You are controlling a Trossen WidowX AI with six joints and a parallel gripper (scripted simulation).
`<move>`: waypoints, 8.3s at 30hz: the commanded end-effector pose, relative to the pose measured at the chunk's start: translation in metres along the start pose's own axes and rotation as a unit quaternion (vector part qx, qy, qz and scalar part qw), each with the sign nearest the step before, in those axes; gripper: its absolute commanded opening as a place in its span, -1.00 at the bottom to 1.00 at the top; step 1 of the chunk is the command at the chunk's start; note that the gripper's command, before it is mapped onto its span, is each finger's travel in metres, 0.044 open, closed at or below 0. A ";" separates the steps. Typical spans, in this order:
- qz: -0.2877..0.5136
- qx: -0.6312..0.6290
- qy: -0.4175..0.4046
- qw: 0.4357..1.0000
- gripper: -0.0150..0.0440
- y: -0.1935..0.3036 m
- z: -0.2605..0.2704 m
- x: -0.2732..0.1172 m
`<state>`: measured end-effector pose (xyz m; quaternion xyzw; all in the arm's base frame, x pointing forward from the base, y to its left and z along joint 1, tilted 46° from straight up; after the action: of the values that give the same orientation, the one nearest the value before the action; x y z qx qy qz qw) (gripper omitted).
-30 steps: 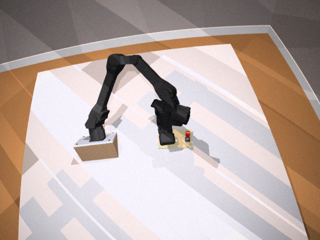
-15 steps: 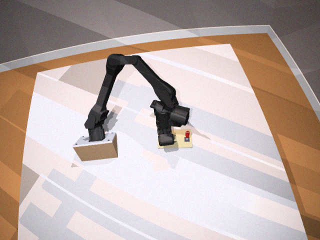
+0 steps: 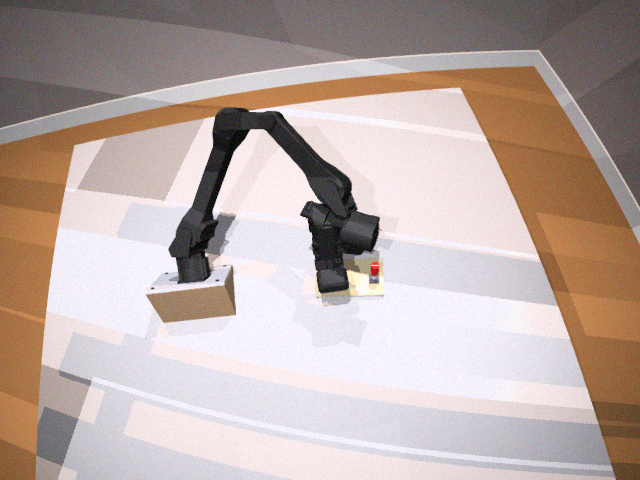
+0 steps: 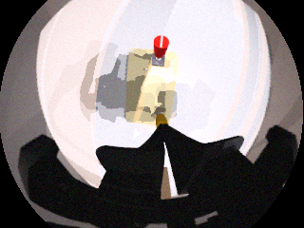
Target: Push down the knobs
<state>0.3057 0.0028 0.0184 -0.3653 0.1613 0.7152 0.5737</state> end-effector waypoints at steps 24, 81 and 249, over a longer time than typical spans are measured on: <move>0.000 0.004 -0.002 1.000 -0.49 0.001 0.000 0.003; -0.001 0.004 -0.003 1.000 -0.49 0.001 0.000 0.022; 0.000 0.012 0.004 1.000 -0.05 -0.004 0.006 0.006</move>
<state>0.3022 0.0099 0.0127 -0.3541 0.1666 0.7174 0.5764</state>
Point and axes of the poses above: the point midway between the two fingers, 35 mm back from their tips, its own x axis out along the fingers, its own z axis across the jaws, y = z × x, the point moved 2 cm from there along -x, back along the fingers, and after that the axes turned 14 degrees about -x, right-handed, at the moved point
